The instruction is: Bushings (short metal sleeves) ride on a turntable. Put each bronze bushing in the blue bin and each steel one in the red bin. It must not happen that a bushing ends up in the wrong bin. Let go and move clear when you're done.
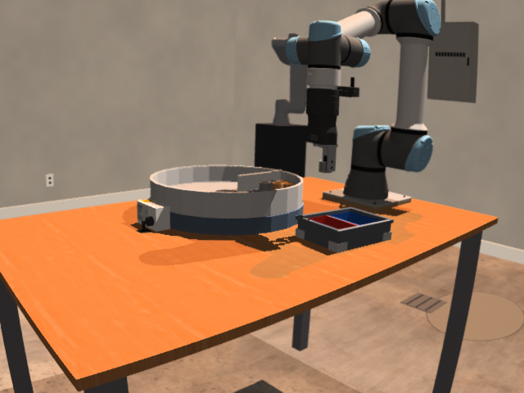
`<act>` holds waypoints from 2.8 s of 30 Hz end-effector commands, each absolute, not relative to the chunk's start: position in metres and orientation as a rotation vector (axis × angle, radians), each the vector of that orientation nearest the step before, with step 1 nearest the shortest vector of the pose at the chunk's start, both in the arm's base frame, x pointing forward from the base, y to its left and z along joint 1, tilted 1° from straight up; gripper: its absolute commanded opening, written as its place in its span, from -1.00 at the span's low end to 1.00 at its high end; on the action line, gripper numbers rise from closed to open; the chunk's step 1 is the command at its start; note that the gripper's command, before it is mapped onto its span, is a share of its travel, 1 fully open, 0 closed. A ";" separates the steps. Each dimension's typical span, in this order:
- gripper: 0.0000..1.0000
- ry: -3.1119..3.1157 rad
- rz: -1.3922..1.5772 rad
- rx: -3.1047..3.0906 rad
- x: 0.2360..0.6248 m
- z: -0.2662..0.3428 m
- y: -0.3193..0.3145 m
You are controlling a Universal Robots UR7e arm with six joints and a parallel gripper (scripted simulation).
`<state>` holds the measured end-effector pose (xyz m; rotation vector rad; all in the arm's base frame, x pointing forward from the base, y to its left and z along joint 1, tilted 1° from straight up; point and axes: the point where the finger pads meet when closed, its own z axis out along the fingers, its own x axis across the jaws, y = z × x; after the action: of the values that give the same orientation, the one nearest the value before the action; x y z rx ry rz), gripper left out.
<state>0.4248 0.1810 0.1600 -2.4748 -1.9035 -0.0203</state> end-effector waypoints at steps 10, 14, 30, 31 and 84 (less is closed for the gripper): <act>-1.00 -1.903 -0.019 -2.477 0.428 0.160 0.189; -1.00 -1.903 -0.020 -2.477 0.428 0.161 0.189; -1.00 -1.903 -0.020 -2.477 0.428 0.121 0.190; -1.00 -1.903 -0.020 -2.477 0.428 0.116 0.190; -1.00 -1.903 -0.020 -2.477 0.429 0.049 0.192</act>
<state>0.4280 0.1920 0.0484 -2.4765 -1.9024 -0.0175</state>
